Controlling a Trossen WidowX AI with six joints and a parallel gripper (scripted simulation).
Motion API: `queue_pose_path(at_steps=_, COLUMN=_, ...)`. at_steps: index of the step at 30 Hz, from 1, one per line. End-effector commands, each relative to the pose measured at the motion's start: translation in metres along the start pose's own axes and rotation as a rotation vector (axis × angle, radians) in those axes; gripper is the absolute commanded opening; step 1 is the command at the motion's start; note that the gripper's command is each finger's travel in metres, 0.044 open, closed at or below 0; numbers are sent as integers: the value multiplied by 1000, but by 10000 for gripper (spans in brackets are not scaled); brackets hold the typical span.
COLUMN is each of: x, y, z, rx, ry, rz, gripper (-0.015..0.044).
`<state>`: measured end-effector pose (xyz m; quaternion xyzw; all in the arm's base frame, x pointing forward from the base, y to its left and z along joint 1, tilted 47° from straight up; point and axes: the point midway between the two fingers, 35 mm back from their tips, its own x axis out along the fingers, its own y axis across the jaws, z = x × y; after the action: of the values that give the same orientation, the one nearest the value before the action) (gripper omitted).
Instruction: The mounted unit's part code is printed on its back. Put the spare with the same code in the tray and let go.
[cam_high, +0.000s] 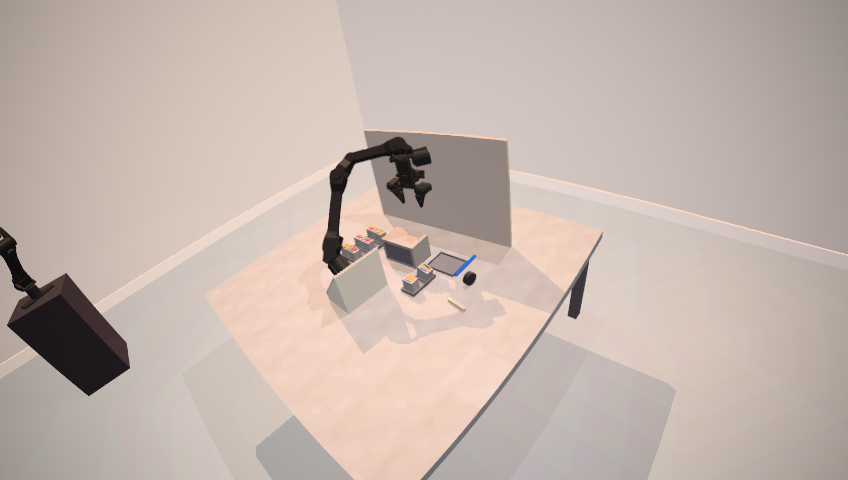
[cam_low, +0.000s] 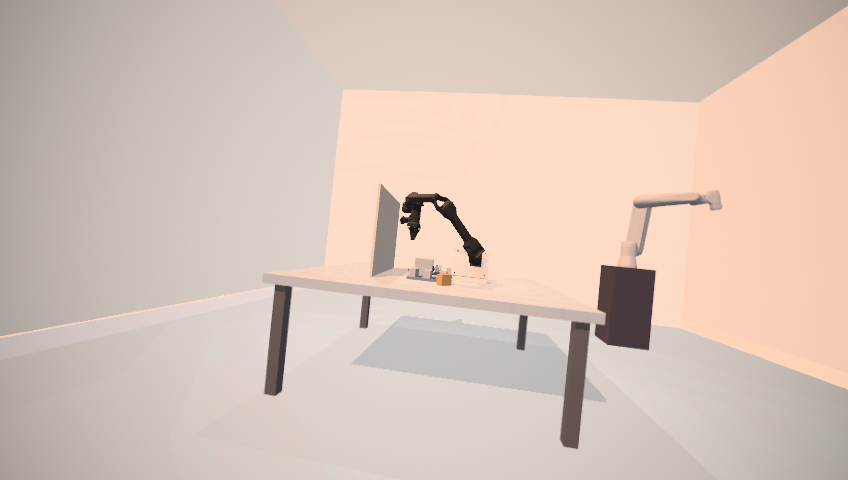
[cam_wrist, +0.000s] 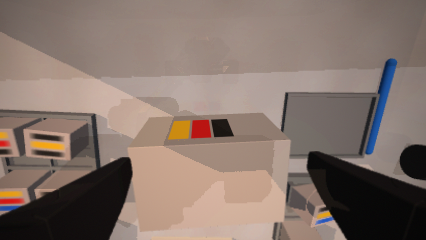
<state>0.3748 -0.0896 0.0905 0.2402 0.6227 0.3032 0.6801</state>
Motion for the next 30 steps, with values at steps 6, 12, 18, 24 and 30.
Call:
queue_pose_path(at_steps=6, x=1, y=1, z=1, rx=5, ry=1, rz=6, gripper=440)
queue_pose_path(at_steps=12, x=20, y=85, z=8, rx=-524, ry=12, rz=-8, gripper=440)
queue_pose_path(at_steps=18, x=44, y=184, z=-12, rx=-1172, ry=14, rz=13, gripper=440)
queue_pose_path(at_steps=24, x=55, y=235, z=-36, rx=-1540, ry=1, rz=43, gripper=440)
queue_pose_path(at_steps=30, x=61, y=235, z=-37, rx=-1540, ry=1, rz=43, gripper=387)
